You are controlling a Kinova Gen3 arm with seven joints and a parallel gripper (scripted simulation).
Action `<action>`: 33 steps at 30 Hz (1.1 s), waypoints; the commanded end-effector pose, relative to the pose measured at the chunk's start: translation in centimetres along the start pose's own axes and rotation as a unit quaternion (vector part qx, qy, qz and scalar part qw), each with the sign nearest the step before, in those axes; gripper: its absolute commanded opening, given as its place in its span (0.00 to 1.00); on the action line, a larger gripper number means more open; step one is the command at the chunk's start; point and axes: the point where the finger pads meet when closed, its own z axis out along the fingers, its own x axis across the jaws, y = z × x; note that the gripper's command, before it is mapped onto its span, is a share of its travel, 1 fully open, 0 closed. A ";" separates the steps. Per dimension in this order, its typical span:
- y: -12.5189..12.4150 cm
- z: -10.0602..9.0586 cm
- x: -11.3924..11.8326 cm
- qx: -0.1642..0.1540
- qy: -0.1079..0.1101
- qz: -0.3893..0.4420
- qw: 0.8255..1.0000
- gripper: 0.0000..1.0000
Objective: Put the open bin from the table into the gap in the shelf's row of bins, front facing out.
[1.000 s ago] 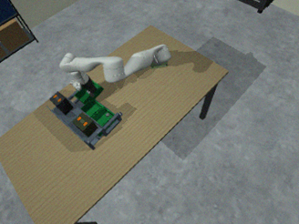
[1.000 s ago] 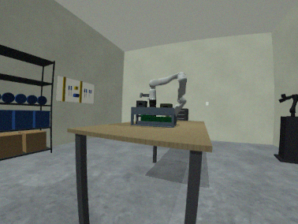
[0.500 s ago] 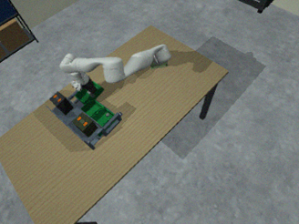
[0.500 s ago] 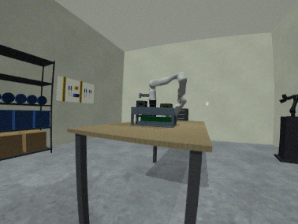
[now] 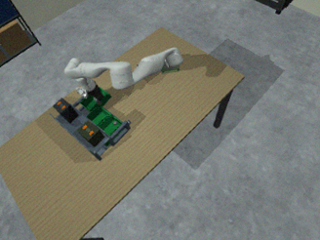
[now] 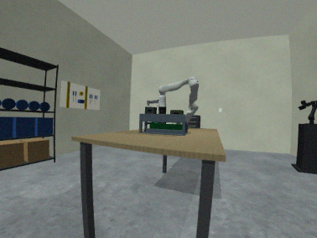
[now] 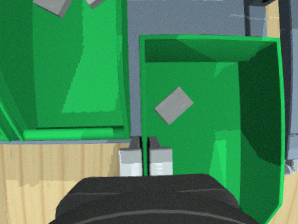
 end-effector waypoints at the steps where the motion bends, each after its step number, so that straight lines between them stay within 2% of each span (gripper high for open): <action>1: -0.2 0.2 0.0 0.002 0.000 0.001 1.000 0.00; 33: -0.1 0.2 0.2 0.002 0.004 -0.003 1.000 0.00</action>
